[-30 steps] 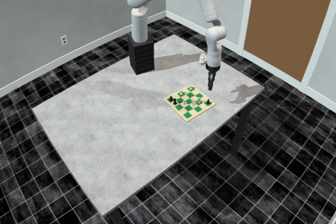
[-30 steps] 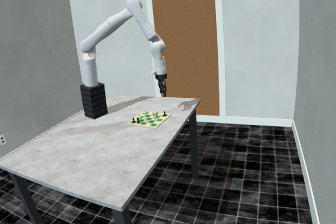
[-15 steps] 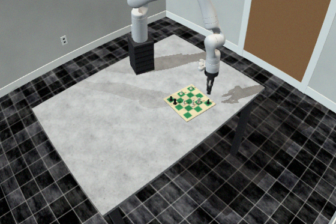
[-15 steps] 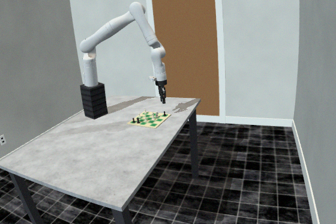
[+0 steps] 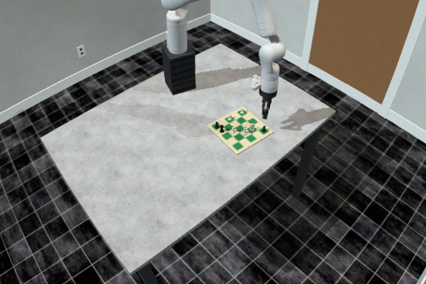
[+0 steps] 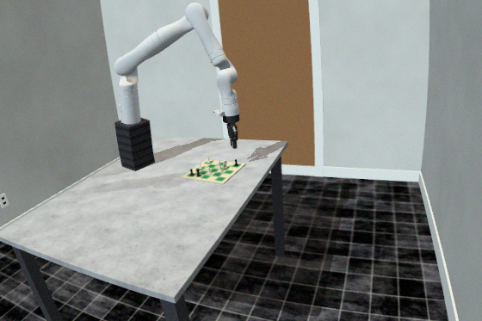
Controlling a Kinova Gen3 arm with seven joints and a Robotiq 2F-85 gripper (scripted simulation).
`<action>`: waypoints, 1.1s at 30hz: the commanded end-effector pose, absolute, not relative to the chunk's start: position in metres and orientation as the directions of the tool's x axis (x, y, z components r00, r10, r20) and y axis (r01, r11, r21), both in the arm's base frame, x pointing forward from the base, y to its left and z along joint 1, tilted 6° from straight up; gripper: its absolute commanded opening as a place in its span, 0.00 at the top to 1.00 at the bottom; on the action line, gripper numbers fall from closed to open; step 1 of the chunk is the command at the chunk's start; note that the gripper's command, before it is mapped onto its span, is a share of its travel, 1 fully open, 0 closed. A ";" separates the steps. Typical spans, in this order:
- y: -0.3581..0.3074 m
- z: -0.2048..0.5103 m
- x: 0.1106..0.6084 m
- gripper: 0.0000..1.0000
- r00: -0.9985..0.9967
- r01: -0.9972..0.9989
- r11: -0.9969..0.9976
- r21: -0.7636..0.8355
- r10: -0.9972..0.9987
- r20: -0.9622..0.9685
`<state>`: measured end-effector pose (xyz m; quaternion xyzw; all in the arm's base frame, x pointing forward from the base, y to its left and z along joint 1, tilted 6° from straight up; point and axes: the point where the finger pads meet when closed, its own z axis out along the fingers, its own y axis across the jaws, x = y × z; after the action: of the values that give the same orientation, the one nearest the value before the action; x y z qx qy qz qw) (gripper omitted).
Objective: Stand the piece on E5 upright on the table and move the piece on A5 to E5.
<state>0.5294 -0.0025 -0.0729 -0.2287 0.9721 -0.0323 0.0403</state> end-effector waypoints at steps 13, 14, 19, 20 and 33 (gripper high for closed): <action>-0.002 -0.072 0.530 0.66 -0.892 -0.442 0.893 -0.082 -0.447 -0.065; -0.002 -0.072 0.530 0.66 -0.892 -0.442 0.893 -0.082 -0.447 -0.065; -0.002 -0.073 0.530 0.66 -0.892 -0.442 0.893 -0.082 -0.448 -0.066; -0.002 -0.073 0.530 0.66 -0.892 -0.443 0.893 -0.082 -0.448 -0.066; -0.003 -0.086 0.532 0.66 -0.890 -0.445 0.892 -0.083 -0.450 -0.066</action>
<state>0.5325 -0.0021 -0.0821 -0.2307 0.9715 -0.0329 0.0433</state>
